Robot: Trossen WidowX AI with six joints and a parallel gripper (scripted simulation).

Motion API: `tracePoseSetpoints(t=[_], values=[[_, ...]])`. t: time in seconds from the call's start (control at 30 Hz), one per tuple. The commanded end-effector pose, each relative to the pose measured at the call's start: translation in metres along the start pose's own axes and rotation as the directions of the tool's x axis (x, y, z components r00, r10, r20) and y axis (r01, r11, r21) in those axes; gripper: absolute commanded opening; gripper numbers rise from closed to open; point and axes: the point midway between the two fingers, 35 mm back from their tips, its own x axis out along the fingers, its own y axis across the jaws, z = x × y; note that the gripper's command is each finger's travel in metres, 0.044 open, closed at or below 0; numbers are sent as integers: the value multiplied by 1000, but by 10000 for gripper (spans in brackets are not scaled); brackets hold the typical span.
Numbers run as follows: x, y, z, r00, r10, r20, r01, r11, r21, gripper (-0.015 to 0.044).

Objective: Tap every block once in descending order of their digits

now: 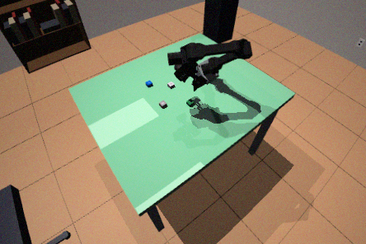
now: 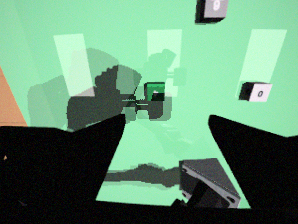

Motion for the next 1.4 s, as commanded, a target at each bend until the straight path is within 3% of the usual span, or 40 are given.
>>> tracePoseSetpoints(t=[0.0,0.47,1.27,1.37], values=[[0,1,0,1000,5,1,-5,1000,7,400],[-1,-79,122,1000,1,7,-1,1000,1,400],[-1,-80,123,1000,1,7,-1,1000,1,400],[-3,-112,125,1000,-7,9,7,1000,6,400]])
